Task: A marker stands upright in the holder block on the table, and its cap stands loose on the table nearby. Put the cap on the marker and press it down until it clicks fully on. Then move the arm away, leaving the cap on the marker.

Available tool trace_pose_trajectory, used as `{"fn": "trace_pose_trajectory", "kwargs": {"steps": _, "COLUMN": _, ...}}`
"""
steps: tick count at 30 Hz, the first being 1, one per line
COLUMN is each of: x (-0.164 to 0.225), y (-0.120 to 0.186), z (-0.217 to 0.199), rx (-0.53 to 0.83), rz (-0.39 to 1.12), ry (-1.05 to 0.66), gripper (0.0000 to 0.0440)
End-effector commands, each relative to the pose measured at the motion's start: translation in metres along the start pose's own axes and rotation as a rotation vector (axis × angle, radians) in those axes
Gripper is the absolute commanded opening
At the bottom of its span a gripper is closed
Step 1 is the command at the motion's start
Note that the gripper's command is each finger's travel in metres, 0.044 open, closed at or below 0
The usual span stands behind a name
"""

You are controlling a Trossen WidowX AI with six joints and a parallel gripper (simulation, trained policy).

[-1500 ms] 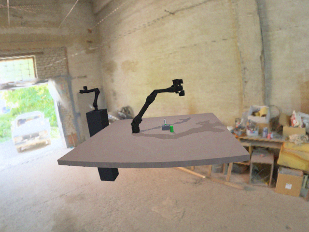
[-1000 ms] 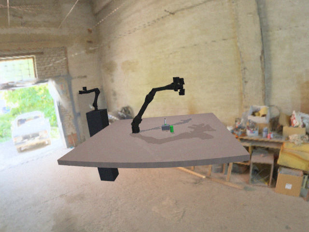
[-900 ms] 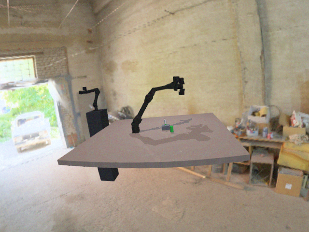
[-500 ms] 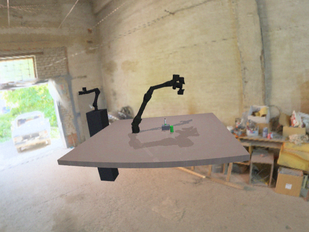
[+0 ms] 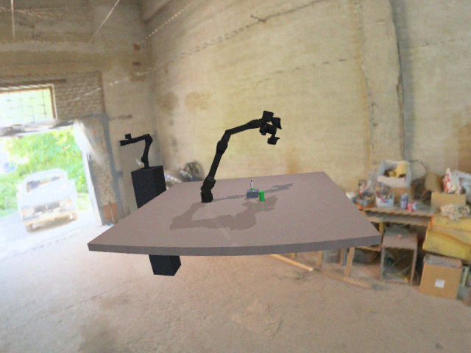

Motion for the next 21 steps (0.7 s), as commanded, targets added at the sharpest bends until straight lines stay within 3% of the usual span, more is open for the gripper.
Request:
{"fn": "trace_pose_trajectory", "kwargs": {"steps": 1, "x": 0.005, "y": 0.012, "z": 0.005, "rx": -0.04, "rz": 0.019, "ry": -0.021, "gripper": 0.0317}}
{"fn": "trace_pose_trajectory", "kwargs": {"steps": 21, "x": 0.026, "y": 0.062, "z": 0.034, "rx": -0.221, "rz": 0.12, "ry": -0.132, "gripper": 0.0326}}
Point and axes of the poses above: the point midway between the two fingers, 35 mm back from their tips, its own y axis back along the fingers, its own z axis across the jaws, x = y × z, the point moved 7 cm from there along y, back along the fingers, and after that the axes turned 3 degrees about -y, right-handed, at the moved point
